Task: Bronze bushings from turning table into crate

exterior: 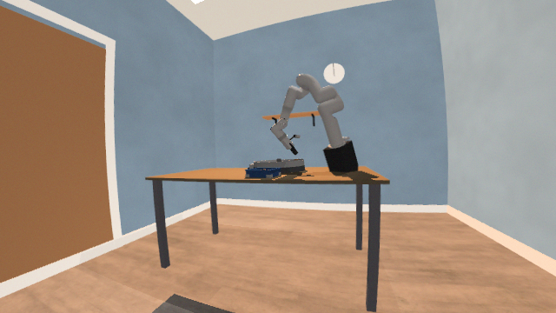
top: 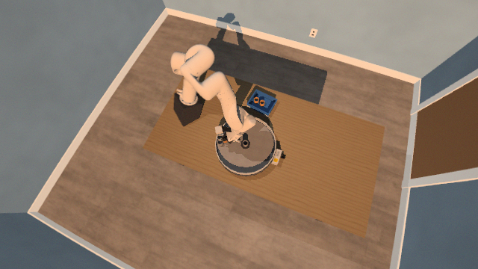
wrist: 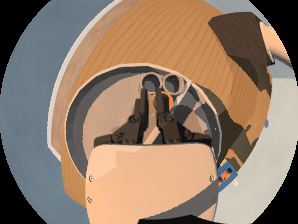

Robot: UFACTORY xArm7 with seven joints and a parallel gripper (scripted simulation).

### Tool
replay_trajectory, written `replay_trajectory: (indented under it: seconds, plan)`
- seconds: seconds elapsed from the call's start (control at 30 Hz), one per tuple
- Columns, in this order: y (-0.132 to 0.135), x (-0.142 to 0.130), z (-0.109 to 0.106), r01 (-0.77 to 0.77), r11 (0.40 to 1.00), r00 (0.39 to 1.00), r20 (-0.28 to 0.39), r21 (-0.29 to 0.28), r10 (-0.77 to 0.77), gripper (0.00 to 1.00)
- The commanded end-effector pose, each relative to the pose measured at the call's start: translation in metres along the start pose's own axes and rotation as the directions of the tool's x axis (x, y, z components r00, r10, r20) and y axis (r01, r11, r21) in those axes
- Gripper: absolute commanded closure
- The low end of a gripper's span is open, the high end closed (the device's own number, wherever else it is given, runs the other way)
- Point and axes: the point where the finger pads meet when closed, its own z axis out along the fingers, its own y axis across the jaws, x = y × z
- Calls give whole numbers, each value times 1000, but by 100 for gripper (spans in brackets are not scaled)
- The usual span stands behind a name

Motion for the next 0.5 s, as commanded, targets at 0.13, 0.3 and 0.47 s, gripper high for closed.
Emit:
replay_trajectory:
  seconds: [0.13,0.3,0.47]
  plan:
    - [-1,-13,14,-2,1000,1000,1,2,2,90]
    - [-1,-14,16,-2,1000,1000,1,2,2,90]
    - [-1,-14,16,-2,1000,1000,1,2,2,90]
